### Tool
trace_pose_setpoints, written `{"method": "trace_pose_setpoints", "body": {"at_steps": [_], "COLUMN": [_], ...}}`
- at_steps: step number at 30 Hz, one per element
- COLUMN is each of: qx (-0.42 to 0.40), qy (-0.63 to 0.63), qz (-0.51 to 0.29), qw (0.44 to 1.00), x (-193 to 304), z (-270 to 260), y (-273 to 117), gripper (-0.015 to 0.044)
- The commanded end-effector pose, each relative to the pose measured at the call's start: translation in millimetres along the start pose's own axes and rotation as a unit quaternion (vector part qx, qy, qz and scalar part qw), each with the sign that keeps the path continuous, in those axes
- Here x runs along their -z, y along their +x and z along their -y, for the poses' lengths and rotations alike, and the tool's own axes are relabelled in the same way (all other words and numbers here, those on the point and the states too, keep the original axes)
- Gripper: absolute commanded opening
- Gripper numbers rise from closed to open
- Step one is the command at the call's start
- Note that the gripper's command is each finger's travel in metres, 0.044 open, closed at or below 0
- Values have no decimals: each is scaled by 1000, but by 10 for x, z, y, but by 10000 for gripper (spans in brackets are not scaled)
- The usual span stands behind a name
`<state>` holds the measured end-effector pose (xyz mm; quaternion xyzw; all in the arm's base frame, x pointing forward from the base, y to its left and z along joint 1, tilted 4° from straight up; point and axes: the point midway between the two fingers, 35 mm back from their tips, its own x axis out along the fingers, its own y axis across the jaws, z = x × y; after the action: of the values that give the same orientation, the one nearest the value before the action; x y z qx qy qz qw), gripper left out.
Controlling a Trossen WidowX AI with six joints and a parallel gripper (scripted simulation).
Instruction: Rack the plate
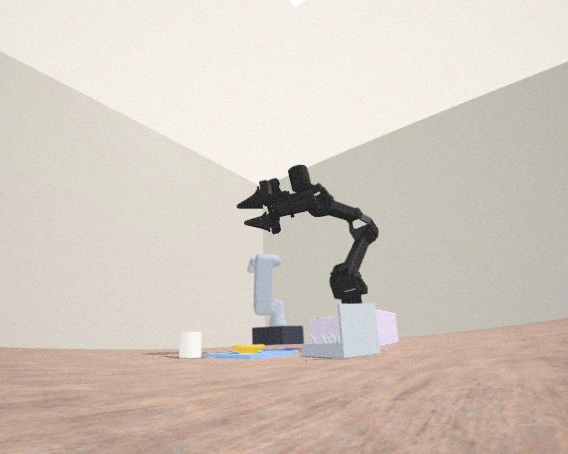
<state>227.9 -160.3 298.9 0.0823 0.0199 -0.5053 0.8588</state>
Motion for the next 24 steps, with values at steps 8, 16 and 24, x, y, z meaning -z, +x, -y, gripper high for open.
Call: {"method": "trace_pose_setpoints", "body": {"at_steps": [8, 16, 24], "qx": [-40, -79, -119], "qy": [-142, -236, -316], "qz": [-104, -189, -278], "qw": [984, 950, 899], "x": [452, 876, 1326], "z": [-316, -501, -608], "y": [260, 392, 479], "gripper": [400, 400, 400]}}
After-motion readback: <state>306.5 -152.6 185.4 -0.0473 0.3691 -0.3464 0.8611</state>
